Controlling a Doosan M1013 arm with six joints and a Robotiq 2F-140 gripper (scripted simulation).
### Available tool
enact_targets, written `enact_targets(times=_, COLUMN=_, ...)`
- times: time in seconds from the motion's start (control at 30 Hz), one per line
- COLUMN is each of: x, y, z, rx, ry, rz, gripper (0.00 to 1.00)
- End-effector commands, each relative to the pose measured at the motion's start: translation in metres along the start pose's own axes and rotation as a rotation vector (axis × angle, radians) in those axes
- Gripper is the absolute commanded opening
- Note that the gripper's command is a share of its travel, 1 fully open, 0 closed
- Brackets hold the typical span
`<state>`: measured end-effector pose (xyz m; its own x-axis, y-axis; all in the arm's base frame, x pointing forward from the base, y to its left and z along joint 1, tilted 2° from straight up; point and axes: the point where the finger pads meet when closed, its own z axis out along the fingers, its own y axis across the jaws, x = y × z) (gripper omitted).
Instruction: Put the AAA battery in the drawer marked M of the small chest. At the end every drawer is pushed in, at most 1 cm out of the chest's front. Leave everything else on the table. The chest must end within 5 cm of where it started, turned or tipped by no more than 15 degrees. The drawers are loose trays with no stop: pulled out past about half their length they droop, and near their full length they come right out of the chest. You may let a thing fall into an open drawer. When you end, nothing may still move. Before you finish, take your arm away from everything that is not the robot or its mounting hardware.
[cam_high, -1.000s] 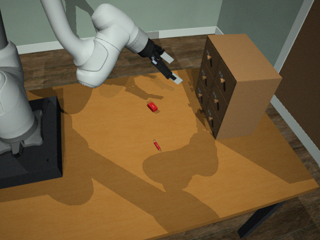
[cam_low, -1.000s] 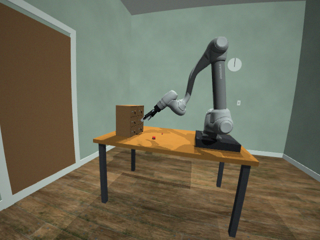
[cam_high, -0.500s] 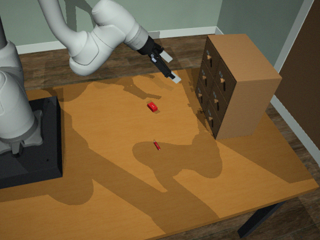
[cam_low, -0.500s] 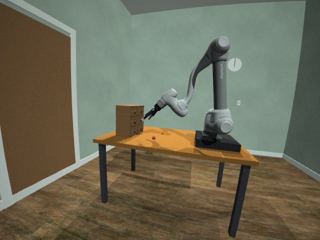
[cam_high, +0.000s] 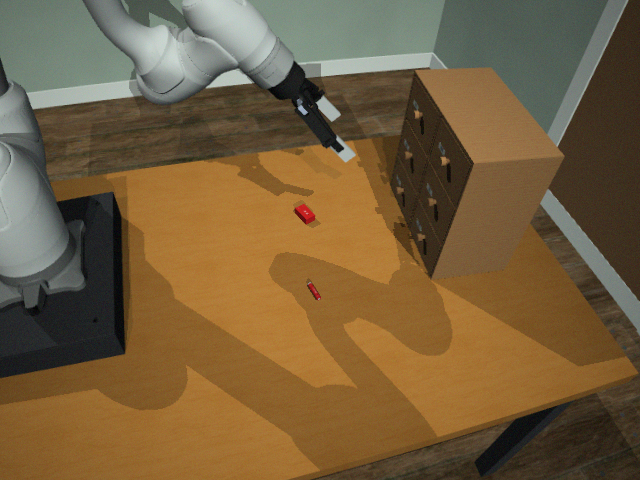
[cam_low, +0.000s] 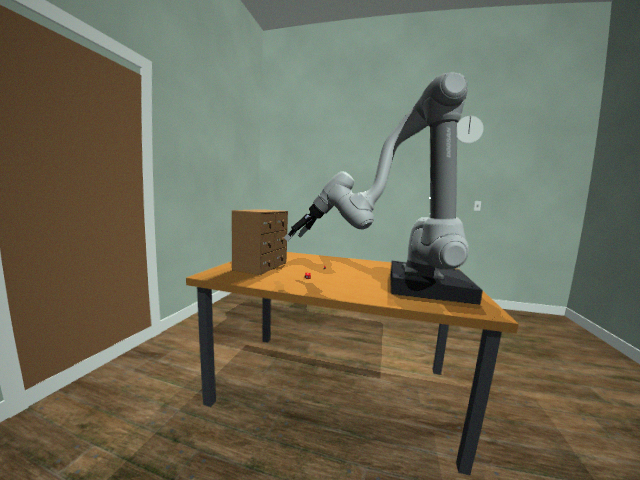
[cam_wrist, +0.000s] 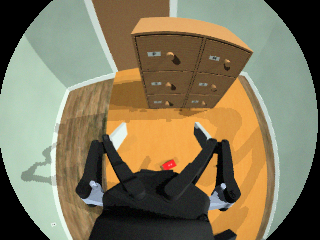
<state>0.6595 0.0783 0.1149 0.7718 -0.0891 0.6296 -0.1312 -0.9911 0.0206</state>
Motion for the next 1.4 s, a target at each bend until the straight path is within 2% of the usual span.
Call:
enact_targets(times=0.0, x=0.001, y=0.001, z=-0.005, rx=0.019, ry=-0.204, rz=-0.012, gripper=1.0)
enact_targets(times=0.13, x=0.0, y=0.001, z=-0.018, rx=0.018, ry=-0.308, rz=-0.013, gripper=1.0)
enact_targets(times=0.3, x=-0.001, y=0.001, z=-0.032, rx=0.008, ry=-0.388, rz=-0.012, gripper=1.0)
enact_targets(times=0.5, x=-0.002, y=0.002, z=-0.046, rx=0.018, ry=-0.553, rz=-0.016, gripper=1.0)
enact_targets(times=0.57, x=-0.002, y=0.002, z=-0.046, rx=0.018, ry=-0.553, rz=-0.016, gripper=1.0)
enact_targets(times=0.77, x=-0.002, y=0.002, z=-0.056, rx=0.017, ry=-0.639, rz=-0.016, gripper=1.0)
enact_targets(times=0.97, x=-0.003, y=0.002, z=-0.062, rx=0.017, ry=-0.692, rz=-0.017, gripper=1.0)
enact_targets(times=1.37, x=-0.003, y=0.002, z=-0.065, rx=0.017, ry=-0.72, rz=-0.017, gripper=1.0)
